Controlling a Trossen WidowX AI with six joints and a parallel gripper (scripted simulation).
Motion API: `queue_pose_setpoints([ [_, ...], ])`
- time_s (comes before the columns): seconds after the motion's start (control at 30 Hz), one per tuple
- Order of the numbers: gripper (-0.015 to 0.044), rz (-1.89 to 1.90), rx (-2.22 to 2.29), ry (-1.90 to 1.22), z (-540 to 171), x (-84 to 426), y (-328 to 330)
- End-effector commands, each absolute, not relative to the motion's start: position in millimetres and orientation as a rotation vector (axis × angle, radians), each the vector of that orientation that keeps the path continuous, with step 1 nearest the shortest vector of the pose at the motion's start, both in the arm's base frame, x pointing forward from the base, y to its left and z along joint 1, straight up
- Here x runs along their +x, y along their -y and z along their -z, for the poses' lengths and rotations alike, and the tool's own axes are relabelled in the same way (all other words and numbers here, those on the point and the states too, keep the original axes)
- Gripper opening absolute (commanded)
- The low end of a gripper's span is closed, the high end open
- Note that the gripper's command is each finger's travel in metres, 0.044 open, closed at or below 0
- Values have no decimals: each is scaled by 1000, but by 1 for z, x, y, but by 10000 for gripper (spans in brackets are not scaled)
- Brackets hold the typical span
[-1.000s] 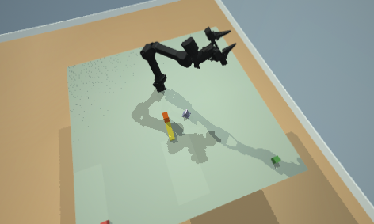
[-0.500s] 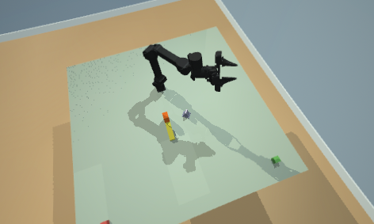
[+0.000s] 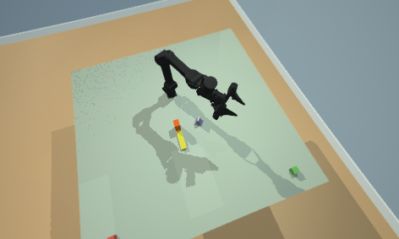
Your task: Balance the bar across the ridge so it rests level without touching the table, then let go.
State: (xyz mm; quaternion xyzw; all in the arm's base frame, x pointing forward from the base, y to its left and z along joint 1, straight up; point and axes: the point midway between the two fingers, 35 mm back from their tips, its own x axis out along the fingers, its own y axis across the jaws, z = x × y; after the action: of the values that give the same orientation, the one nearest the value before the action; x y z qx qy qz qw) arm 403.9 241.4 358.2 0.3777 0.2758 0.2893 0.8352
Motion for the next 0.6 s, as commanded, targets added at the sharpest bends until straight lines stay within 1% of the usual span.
queue_pose_setpoints([
  [0.0,315,-521,732,-620,-340,416,-220],
  [0.27,315,-326,571,-746,-293,429,-166],
  [0.57,315,-150,392,-928,-248,422,-103],
])
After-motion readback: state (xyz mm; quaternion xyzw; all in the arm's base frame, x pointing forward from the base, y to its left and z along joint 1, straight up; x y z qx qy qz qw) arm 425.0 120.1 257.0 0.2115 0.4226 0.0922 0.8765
